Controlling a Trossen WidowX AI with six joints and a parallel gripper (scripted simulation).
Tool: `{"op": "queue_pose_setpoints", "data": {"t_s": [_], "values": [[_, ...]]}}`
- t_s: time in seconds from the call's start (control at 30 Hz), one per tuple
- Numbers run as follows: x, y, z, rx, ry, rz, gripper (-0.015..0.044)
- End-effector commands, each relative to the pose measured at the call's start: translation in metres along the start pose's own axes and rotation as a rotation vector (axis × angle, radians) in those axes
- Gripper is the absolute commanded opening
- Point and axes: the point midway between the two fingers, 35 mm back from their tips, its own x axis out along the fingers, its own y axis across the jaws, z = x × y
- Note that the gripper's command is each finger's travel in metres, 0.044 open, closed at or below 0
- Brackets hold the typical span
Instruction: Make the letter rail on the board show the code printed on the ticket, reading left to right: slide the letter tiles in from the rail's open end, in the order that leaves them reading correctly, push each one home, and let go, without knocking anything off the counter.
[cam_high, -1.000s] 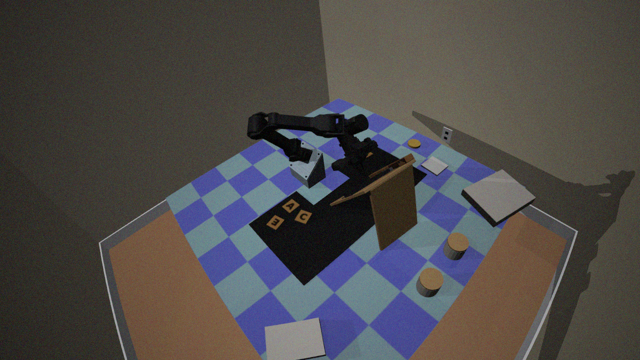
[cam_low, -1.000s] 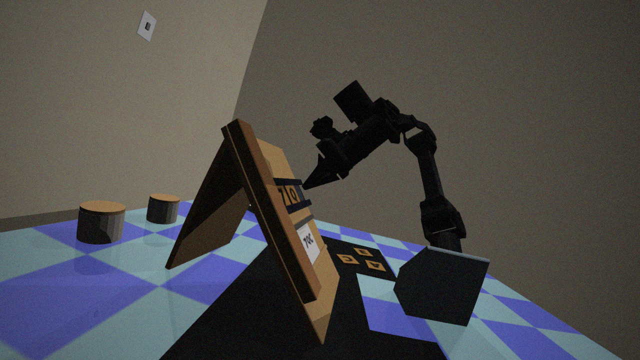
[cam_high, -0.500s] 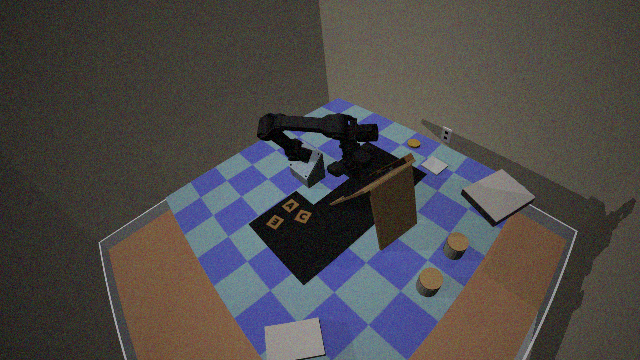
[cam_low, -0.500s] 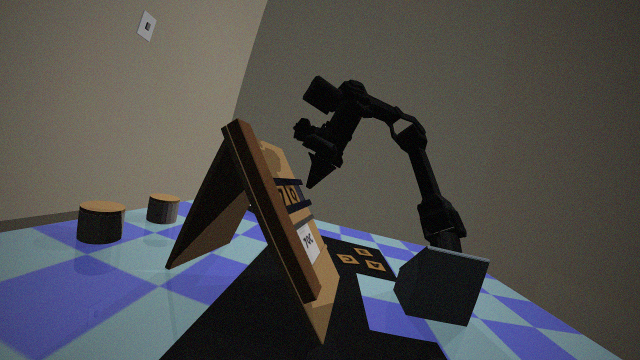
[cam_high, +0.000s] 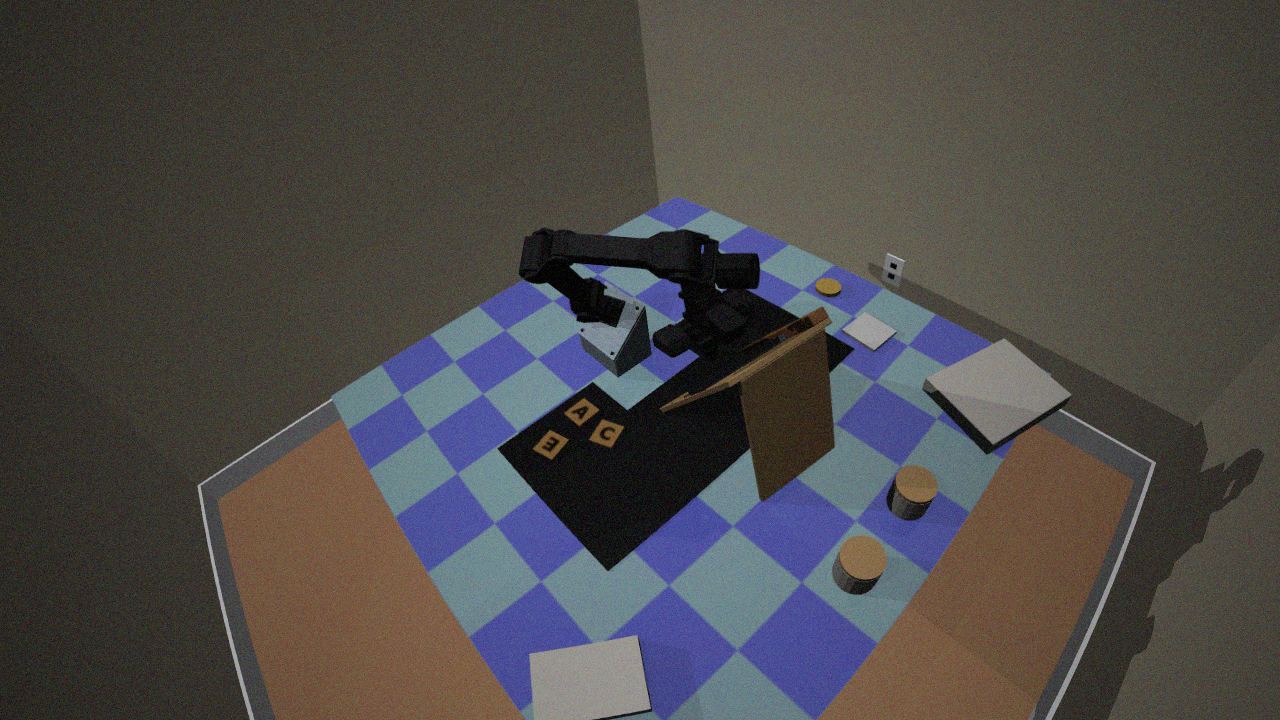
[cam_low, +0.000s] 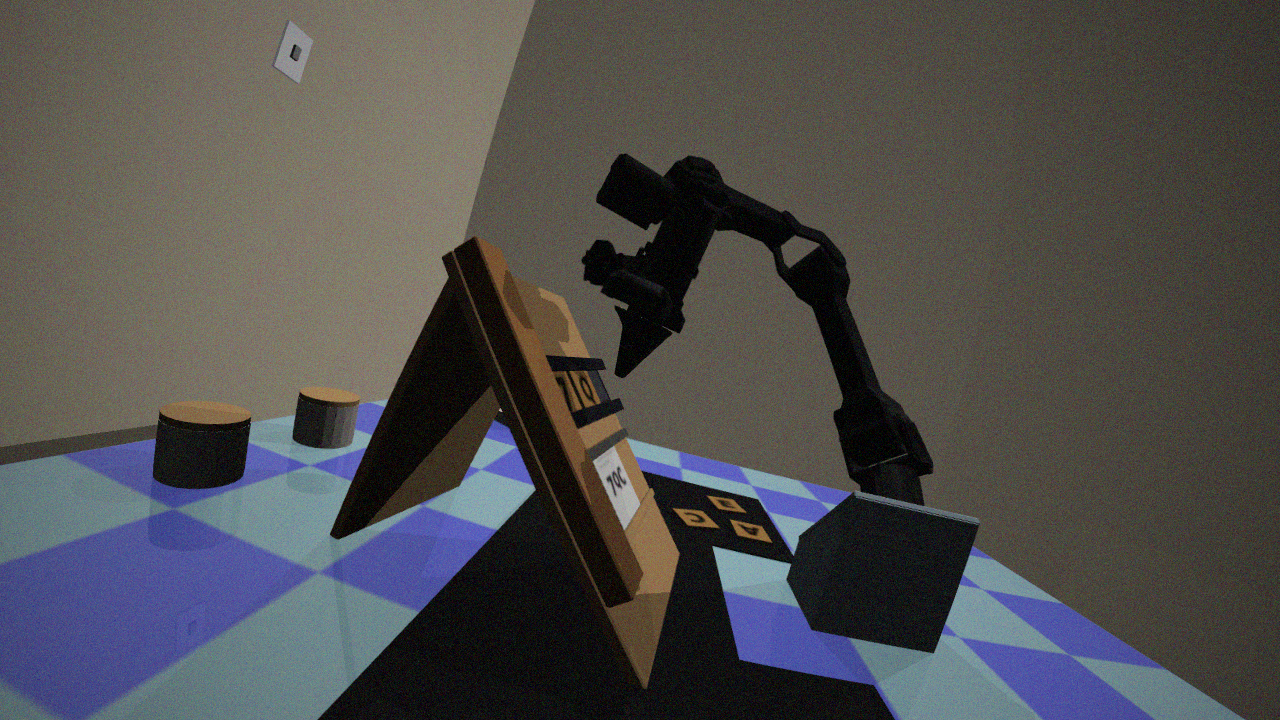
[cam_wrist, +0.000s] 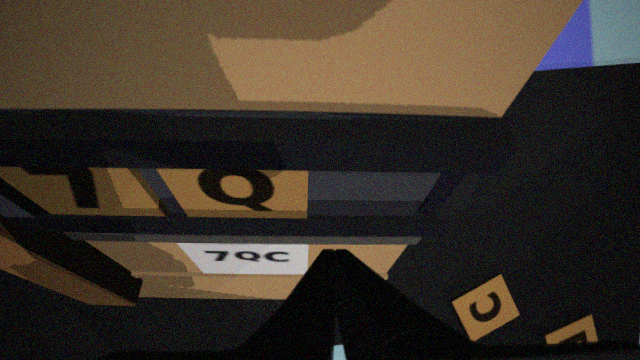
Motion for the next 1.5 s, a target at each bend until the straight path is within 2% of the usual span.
{"op": "queue_pose_setpoints", "data": {"t_s": [0.0, 1.47], "values": [[0.002, 0.002, 0.002, 0.000, 0.004, 0.001, 0.0000], [0.019, 0.001, 0.016, 0.001, 0.003, 0.001, 0.0000]]}}
